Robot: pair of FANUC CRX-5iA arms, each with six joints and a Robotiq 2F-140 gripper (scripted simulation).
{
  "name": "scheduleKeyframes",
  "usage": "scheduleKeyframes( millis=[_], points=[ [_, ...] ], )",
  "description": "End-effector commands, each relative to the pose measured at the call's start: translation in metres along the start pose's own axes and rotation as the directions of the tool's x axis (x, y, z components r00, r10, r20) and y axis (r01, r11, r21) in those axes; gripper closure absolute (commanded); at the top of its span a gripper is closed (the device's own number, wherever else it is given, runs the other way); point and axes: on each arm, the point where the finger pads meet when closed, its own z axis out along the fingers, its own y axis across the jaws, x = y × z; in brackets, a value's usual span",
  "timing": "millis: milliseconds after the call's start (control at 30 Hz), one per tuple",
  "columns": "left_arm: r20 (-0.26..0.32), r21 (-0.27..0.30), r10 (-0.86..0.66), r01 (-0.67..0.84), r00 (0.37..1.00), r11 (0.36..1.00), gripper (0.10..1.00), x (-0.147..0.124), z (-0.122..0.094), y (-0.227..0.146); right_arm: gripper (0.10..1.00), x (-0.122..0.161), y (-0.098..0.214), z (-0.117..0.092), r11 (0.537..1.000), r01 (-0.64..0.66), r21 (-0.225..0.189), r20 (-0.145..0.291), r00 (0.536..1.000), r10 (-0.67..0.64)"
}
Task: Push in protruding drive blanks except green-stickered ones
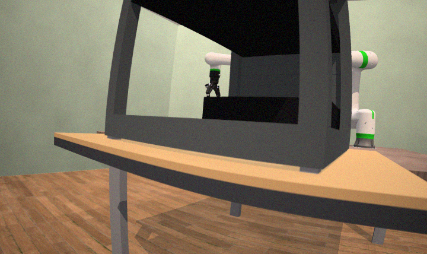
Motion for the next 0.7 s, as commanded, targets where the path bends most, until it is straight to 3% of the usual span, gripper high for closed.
scheduleKeyframes(
  millis=[0,667],
  points=[
    [0.0,0.002,-0.001,0.001,1.0,1.0,0.098,0.0,0.0001,-0.0013,0.098,0.0003,0.0001,-0.0008,1.0,0.0,0.0,-0.002,1.0,0.0],
    [0.0,0.002,-0.001,0.001,1.0,1.0,0.098,0.0079,0.0001,-0.0075,0.098,0.0003,0.0001,-0.0008,1.0,0.0,0.0,-0.002,1.0,0.0]
  ],
)
